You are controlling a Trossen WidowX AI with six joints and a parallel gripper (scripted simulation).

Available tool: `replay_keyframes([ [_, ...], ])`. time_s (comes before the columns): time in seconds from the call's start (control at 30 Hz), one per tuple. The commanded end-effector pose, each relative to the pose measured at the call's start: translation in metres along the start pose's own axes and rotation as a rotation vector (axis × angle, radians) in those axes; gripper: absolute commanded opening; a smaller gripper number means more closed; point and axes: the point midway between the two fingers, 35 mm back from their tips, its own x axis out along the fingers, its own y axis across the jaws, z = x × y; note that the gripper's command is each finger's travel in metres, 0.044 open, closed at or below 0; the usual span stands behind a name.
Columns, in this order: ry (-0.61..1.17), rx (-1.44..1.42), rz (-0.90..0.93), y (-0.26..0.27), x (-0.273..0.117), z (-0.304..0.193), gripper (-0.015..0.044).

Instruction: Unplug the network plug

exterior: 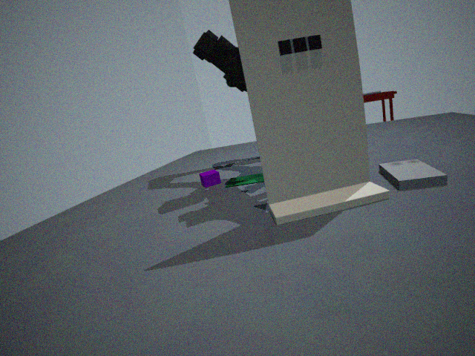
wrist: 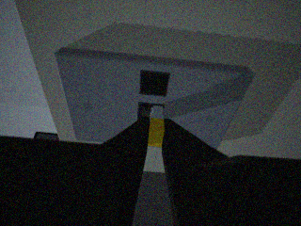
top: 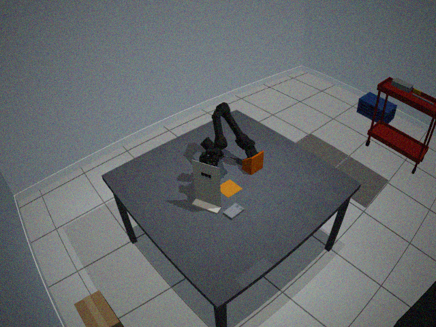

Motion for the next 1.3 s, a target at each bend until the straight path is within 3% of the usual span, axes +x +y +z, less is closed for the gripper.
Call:
replay_keyframes([
  [0.0,0.002,0.004,-0.001,0.0,-0.003,-0.001,0.0],
  [1.27,0.003,0.004,-0.002,0.0,-0.023,-0.006,0.0],
])
